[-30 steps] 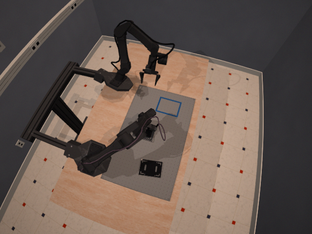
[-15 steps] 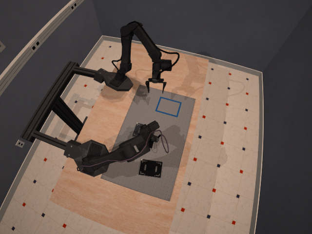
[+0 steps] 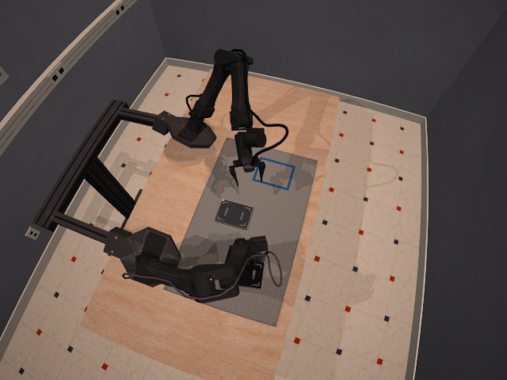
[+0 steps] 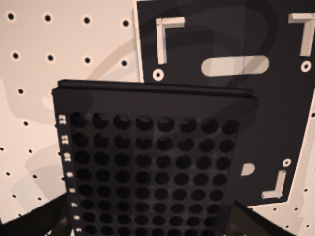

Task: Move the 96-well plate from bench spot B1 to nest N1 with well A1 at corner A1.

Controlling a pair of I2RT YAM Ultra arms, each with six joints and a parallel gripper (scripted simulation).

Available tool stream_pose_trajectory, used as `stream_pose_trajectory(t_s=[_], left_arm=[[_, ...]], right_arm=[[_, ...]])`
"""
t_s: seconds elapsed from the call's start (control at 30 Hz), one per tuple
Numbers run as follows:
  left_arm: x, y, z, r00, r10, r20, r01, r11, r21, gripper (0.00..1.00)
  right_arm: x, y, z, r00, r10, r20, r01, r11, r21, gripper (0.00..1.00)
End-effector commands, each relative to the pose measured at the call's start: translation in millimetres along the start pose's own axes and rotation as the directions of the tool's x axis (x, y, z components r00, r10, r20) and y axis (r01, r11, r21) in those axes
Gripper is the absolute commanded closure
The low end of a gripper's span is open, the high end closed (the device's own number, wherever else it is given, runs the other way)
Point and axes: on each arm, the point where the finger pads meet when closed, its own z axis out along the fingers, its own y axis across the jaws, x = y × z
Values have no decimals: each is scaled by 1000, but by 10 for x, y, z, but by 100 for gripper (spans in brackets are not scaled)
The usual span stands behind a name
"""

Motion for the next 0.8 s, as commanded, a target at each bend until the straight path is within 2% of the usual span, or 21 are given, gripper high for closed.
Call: stream_pose_trajectory(t_s=[0.0,0.13,0.2,0.27,0.5,0.77], left_arm=[[-339,-149,182,990,-122,77,134,976,-172,0],[-633,-673,231,980,-130,150,155,973,-169,0],[-763,-977,208,977,-110,185,139,979,-151,0],[-802,-1122,199,976,-97,196,126,982,-141,0],[-813,-1262,208,980,-62,189,85,989,-119,0],[-841,-1217,192,978,-70,197,96,988,-123,0]], right_arm=[[-192,-219,-93,999,-33,37,34,999,-30,19],[-319,-471,-99,1000,5,25,-4,1000,-27,19],[-363,-532,-99,999,20,27,-19,999,-27,19],[-412,-520,-113,999,-8,45,10,999,-31,19],[-368,-529,-100,990,-130,47,131,991,-25,19],[-332,-538,-98,992,-121,34,122,992,-24,19]])
